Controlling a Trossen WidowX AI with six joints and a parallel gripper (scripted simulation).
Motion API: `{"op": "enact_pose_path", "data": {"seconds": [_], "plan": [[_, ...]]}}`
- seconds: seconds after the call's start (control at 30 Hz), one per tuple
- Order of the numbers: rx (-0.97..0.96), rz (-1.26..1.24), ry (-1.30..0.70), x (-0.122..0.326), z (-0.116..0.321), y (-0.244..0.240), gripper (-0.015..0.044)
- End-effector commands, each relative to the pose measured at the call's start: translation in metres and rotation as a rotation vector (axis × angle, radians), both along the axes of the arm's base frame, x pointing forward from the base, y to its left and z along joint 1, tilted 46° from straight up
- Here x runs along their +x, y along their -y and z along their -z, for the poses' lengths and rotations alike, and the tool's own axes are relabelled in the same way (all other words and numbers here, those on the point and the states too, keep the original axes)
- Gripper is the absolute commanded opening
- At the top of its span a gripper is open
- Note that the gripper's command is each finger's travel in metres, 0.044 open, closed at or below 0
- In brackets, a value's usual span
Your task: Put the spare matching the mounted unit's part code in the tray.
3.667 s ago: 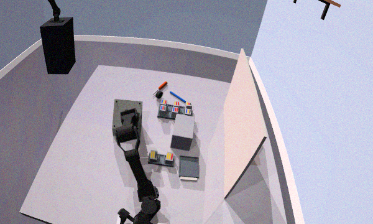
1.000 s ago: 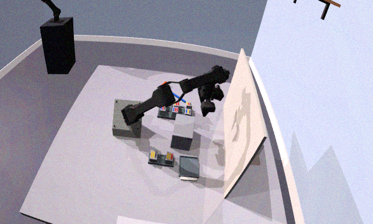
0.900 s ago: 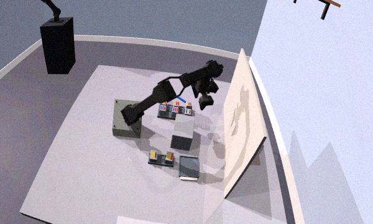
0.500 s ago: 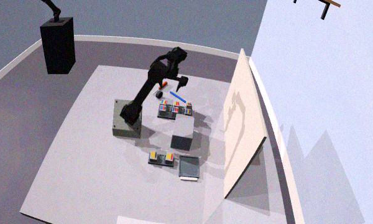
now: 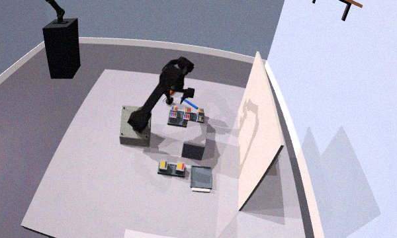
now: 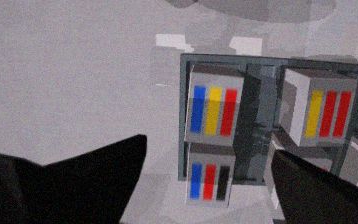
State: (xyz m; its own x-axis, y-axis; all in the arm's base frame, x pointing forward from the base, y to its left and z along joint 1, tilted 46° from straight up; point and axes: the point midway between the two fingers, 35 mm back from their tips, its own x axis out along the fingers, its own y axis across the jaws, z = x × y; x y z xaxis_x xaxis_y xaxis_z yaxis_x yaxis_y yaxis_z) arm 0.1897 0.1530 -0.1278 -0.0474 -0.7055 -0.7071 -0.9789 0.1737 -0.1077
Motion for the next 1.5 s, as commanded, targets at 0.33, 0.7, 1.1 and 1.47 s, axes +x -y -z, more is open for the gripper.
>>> {"op": "enact_pose_path", "data": {"seconds": [0.33, 0.7, 1.1, 1.47], "plan": [[0.006, -0.012, 0.006, 0.002, 0.011, 0.006, 0.0300], [0.006, -0.012, 0.006, 0.003, 0.025, 0.018, 0.0300], [0.006, -0.012, 0.007, 0.002, 0.039, 0.032, 0.0300], [0.004, -0.012, 0.007, 0.001, 0.051, 0.046, 0.0300]]}}
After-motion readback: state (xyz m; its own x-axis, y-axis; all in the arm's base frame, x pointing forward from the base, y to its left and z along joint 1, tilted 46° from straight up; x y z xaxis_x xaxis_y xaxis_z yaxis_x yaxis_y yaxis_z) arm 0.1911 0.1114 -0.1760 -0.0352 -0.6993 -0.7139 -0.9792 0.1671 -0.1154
